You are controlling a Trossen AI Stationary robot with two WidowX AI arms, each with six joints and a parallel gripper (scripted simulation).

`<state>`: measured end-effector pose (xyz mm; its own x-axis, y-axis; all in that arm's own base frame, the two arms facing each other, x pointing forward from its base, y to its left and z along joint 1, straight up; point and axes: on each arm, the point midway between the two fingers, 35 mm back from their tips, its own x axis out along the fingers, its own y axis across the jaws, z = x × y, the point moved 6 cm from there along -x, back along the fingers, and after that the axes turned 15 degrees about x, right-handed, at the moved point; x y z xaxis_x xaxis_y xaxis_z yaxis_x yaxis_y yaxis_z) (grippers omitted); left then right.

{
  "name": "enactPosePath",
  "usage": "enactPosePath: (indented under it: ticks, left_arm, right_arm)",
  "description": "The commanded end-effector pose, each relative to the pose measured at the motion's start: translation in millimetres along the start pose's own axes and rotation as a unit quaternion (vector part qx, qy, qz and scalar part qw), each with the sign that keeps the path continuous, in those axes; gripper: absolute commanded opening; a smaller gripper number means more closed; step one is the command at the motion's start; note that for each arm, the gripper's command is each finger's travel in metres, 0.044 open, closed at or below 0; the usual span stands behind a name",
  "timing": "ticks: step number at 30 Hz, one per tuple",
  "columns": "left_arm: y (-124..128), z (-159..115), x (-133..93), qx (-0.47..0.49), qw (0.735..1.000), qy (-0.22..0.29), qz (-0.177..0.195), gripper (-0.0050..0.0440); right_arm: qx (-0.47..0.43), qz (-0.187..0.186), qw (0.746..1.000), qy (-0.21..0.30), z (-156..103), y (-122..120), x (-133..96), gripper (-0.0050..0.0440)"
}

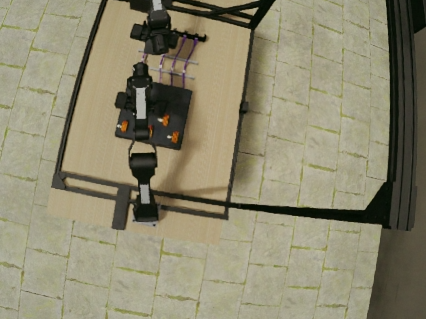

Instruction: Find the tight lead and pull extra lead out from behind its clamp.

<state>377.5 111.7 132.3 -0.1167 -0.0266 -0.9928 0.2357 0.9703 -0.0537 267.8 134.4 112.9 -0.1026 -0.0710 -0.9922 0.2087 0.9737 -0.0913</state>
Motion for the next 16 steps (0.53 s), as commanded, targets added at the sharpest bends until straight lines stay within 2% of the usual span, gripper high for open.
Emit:
enactPosePath:
  ticks: [1, 2, 16]
  left_arm:
    - [-0.5, -1.1, -27.2, 0.000, 1.000, -0.016, 0.008, 0.0209]
    - [-0.2, -0.4, -13.0, 0.000, 1.000, -0.013, 0.007, 0.0209]
    - [-0.2, -0.4, -13.0, 0.000, 1.000, -0.013, 0.007, 0.0209]
  right_arm:
    - [0.000, 0.008, 1.000, -0.012, 0.1, -1.0, -32.5, 0.0209]
    - [0.000, 0.010, 1.000, -0.012, 0.8, 0.4, -13.3, 0.0209]
    - [0.000, 0.010, 1.000, -0.012, 0.8, 0.4, -13.3, 0.0209]
